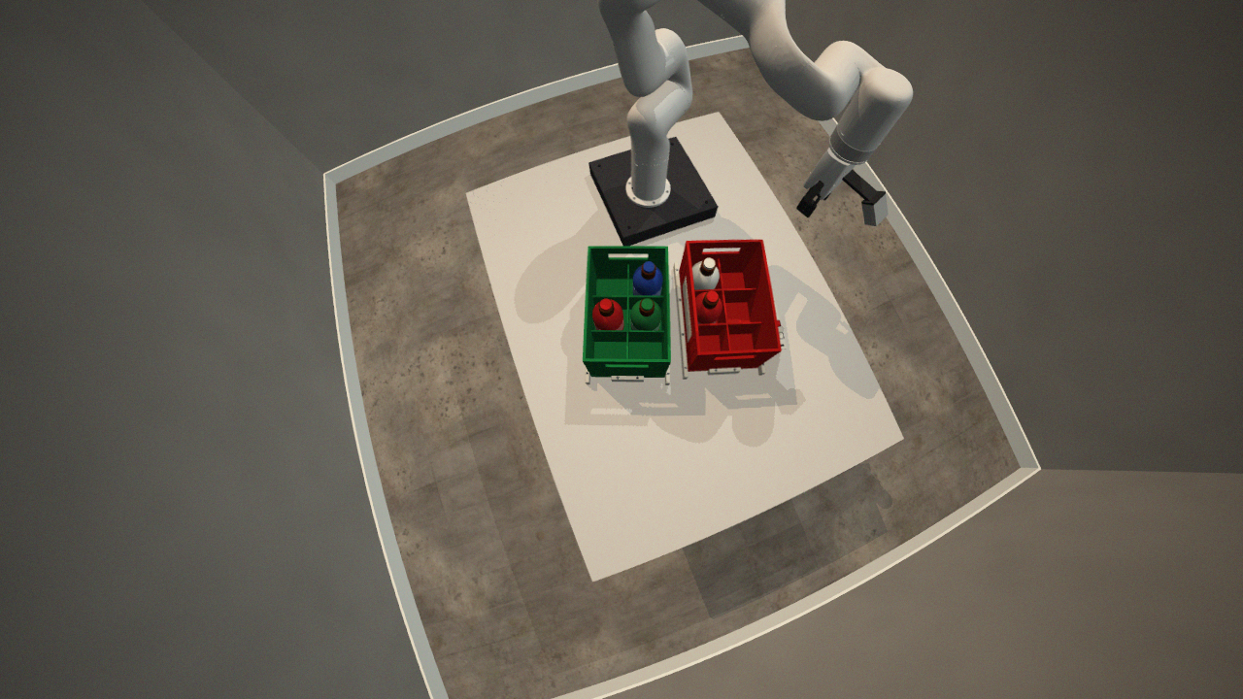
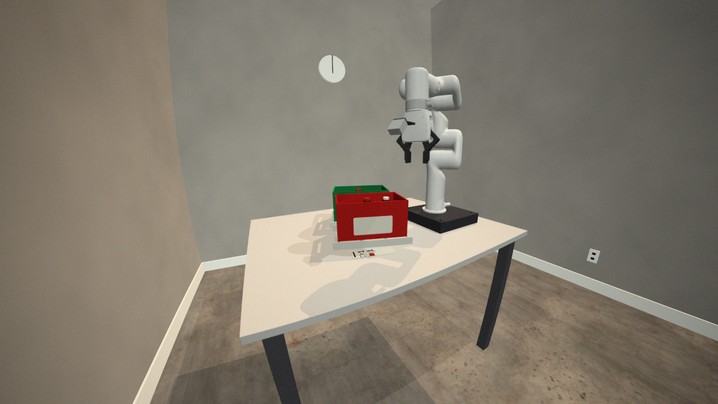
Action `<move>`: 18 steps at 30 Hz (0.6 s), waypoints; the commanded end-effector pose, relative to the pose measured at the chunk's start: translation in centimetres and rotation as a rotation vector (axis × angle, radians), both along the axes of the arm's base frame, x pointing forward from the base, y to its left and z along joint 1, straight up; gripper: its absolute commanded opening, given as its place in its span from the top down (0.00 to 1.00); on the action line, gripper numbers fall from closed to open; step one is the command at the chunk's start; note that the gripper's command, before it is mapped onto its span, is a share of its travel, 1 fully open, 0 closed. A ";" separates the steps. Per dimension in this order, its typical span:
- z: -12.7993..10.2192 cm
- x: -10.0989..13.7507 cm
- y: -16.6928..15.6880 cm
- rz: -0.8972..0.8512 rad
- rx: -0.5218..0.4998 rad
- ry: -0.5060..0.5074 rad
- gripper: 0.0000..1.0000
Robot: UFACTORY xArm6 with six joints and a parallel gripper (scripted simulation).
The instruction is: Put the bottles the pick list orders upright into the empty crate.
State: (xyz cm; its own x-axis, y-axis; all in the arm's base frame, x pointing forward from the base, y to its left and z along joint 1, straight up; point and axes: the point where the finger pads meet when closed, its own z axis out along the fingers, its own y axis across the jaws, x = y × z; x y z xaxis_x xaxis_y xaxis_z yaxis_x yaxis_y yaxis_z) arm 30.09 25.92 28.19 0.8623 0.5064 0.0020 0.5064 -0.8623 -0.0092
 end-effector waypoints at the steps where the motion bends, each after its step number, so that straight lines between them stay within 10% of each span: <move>1: 0.9 -0.6 1.8 -0.001 0.001 -0.003 0.35; 18: 3.7 -3.4 8.2 -0.001 0.001 -0.002 0.35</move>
